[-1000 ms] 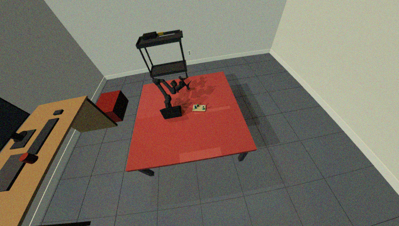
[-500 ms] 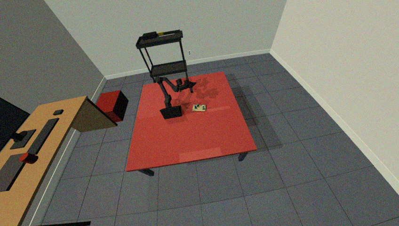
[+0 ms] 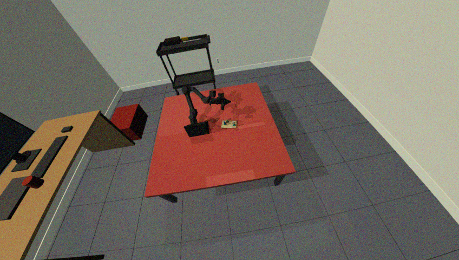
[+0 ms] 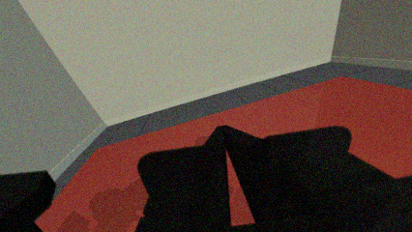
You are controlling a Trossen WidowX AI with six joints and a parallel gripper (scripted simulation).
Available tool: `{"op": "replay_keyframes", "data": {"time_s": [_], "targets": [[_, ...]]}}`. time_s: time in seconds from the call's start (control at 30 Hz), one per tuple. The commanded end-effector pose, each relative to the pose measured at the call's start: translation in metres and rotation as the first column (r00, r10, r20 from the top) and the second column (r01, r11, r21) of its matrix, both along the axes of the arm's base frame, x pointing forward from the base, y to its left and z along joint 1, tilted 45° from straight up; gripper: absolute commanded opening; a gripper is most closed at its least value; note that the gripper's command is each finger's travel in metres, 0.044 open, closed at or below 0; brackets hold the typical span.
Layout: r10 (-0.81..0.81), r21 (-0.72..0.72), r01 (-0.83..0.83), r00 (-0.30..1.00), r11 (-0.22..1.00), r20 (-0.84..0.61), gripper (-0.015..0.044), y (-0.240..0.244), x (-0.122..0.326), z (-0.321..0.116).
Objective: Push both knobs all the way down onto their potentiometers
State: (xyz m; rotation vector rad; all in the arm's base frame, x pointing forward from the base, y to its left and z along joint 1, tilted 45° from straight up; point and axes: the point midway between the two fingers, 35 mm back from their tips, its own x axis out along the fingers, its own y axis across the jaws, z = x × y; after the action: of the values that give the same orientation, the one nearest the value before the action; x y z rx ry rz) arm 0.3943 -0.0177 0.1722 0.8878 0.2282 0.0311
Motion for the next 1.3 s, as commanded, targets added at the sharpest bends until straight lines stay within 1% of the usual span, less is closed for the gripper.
{"op": "replay_keyframes", "data": {"time_s": [0.0,0.33,0.6,0.77,0.97,1.27], "targets": [[0.039,-0.112,-0.050,0.994,0.992,-0.099,0.0000,-0.005,0.009,-0.020],[0.136,-0.300,-0.236,0.937,0.924,-0.321,0.0000,-0.015,0.015,-0.065],[0.233,-0.366,-0.439,0.842,0.820,-0.487,0.0000,-0.022,0.011,-0.097],[0.303,-0.366,-0.572,0.759,0.734,-0.576,0.0000,-0.025,0.005,-0.114],[0.398,-0.328,-0.722,0.637,0.610,-0.660,0.0000,-0.028,-0.006,-0.132],[0.555,-0.227,-0.892,0.426,0.392,-0.715,0.0000,-0.031,-0.028,-0.148]]}}
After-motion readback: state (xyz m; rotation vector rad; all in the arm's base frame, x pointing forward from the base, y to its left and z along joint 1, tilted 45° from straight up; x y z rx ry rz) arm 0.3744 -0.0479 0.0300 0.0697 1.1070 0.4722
